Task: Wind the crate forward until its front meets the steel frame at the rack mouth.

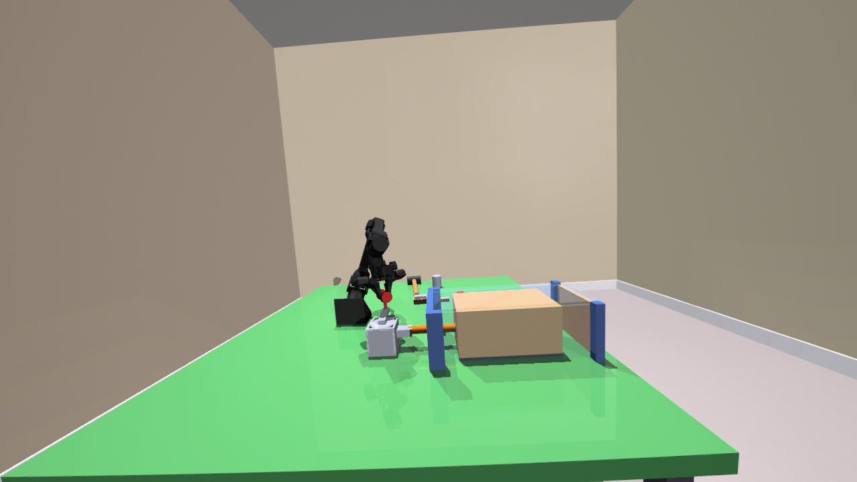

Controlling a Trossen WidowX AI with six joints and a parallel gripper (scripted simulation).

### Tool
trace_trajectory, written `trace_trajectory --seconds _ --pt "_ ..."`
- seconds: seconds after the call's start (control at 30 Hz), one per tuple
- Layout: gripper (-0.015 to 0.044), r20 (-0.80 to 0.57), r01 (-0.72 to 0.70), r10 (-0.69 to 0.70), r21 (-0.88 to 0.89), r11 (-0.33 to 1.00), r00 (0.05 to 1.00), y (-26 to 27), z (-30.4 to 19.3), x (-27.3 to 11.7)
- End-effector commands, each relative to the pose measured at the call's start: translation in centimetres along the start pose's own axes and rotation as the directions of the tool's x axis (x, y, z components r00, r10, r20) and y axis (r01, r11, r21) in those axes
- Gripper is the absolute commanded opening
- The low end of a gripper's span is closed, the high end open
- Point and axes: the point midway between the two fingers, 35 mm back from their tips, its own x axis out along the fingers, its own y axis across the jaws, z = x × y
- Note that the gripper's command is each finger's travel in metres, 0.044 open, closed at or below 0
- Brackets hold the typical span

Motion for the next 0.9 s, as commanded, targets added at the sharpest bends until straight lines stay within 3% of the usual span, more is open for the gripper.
trace_trajectory --seconds 0.0,0.87 --pt "0.0 -0.014 0.038 -0.037 0.032 0.999 0.999 -1.9 -0.8 -0.2" --pt "0.0 -0.014 0.04 -0.04 0.032 0.999 0.999 -5.3 -1.1 -0.4"
